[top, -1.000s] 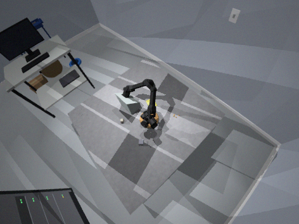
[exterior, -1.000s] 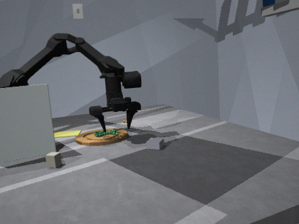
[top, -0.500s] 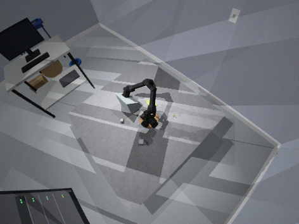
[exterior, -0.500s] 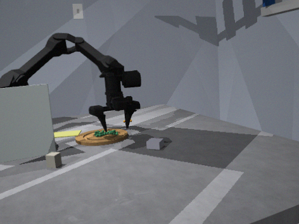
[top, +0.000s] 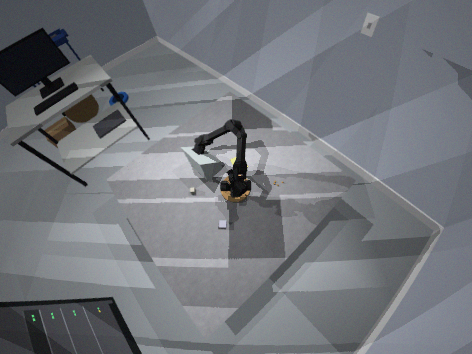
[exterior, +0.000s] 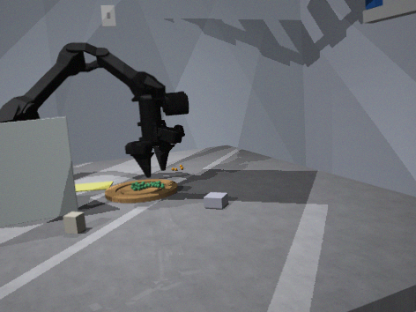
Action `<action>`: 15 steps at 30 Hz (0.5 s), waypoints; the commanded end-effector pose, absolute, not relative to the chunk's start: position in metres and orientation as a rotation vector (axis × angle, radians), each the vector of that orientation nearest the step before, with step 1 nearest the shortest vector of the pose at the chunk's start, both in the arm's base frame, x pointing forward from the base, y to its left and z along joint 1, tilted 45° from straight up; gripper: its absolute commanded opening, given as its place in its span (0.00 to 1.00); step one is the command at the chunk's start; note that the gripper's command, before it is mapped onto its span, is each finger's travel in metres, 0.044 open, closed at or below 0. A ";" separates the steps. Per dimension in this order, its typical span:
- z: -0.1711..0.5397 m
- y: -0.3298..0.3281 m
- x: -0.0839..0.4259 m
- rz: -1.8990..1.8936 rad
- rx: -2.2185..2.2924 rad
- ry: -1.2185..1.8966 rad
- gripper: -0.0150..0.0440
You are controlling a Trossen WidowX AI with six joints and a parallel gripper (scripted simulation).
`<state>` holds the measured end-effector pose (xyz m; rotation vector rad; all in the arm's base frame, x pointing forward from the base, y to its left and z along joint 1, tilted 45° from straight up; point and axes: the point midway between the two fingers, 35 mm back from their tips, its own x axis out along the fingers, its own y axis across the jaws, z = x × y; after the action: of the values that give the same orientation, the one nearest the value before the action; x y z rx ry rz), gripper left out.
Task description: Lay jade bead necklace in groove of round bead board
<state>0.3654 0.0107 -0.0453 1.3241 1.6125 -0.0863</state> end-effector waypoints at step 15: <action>-0.049 0.024 0.357 0.089 1.156 1.581 0.90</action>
<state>0.3603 0.0155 -0.0416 1.1523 1.5682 0.0891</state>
